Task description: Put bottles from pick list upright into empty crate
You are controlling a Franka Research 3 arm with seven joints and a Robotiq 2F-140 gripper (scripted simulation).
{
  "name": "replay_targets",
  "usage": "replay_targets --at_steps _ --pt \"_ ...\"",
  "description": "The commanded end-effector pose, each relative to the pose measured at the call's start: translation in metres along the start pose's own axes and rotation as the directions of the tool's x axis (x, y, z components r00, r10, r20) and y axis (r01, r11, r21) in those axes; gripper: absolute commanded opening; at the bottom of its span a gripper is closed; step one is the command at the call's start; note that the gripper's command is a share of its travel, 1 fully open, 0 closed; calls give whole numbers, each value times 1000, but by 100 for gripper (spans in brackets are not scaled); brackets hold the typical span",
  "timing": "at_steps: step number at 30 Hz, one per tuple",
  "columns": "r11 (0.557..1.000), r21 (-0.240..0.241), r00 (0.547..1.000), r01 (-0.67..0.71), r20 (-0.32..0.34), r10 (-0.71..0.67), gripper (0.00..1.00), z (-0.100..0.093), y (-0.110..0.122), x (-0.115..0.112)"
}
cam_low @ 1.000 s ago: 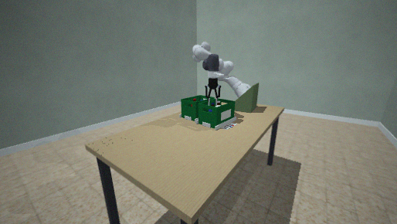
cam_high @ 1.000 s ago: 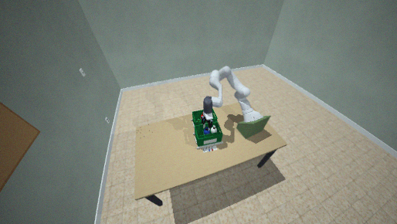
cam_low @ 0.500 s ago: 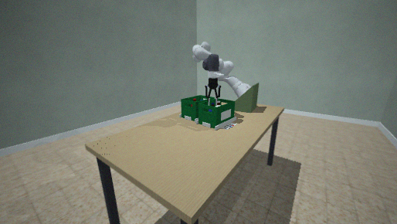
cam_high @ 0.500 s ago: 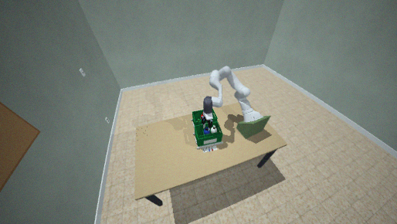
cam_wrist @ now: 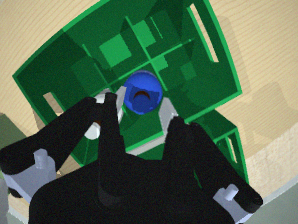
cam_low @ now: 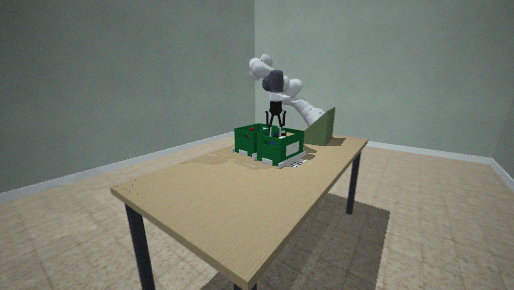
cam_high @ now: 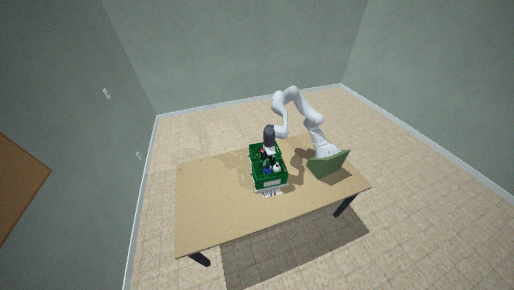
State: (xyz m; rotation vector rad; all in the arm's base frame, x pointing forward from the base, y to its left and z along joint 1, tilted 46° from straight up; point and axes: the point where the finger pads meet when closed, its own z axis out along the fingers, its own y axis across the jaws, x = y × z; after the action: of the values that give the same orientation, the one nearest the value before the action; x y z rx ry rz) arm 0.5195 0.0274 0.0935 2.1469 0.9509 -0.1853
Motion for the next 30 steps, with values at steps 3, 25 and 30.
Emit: replay_targets --at_steps 3,25,30 --pt "1000 -1 1000 -3 -1 3 38 1 0 0" --pt "1000 -1 1000 -3 -1 3 38 -28 0 0" --pt "1000 -1 1000 -3 -1 3 38 -42 0 0"
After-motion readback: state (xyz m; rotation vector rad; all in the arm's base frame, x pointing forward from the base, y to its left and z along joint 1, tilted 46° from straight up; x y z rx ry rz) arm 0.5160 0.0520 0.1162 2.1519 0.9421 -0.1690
